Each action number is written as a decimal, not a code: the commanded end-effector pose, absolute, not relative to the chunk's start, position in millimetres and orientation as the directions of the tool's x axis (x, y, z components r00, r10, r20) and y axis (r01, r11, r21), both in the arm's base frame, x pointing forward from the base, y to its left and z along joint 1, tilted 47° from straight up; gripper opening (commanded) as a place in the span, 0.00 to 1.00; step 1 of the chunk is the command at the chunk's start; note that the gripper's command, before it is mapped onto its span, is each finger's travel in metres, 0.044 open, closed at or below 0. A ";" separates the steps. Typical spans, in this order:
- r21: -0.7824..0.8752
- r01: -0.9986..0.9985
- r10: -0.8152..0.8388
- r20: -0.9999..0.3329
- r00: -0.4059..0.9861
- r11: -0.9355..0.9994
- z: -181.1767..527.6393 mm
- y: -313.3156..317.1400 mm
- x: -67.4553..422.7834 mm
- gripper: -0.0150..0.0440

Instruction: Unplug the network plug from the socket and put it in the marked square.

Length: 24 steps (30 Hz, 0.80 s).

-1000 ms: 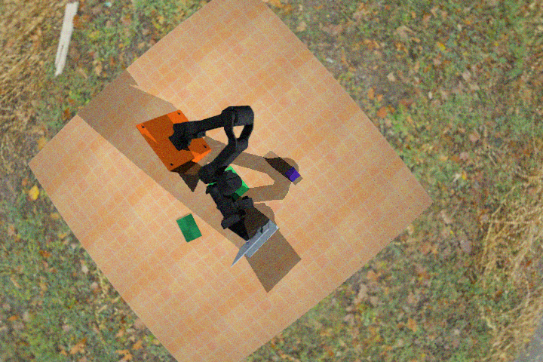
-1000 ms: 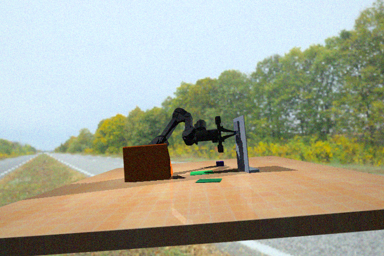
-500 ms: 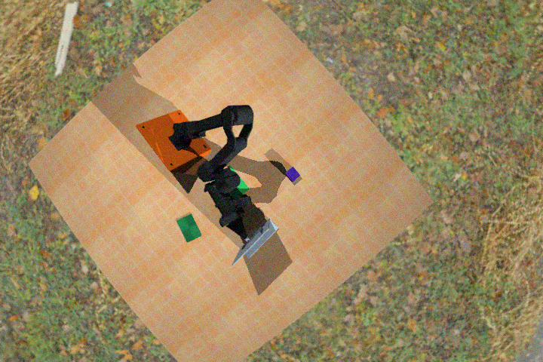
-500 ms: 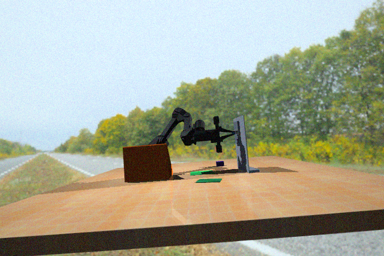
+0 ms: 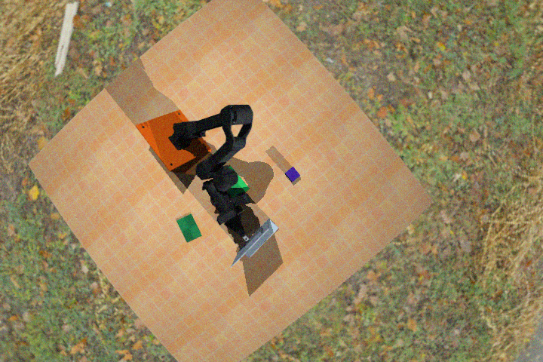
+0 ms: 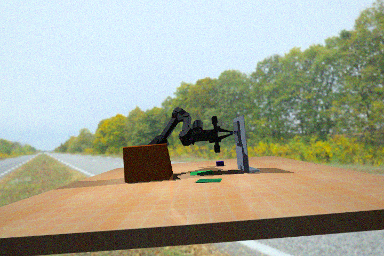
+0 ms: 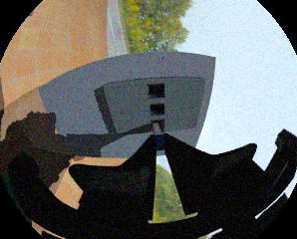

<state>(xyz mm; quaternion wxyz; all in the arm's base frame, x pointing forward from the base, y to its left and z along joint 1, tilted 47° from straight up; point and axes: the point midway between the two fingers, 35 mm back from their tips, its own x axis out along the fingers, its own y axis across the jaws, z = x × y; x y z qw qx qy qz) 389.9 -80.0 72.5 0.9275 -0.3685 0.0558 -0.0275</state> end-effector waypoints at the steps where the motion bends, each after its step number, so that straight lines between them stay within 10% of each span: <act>1: -0.691 0.002 -0.088 -0.089 0.992 0.723 70.9 -79.2 385.3 0.25; 24: -0.690 -0.011 -0.086 -0.106 0.991 0.724 69.4 -81.1 371.0 0.25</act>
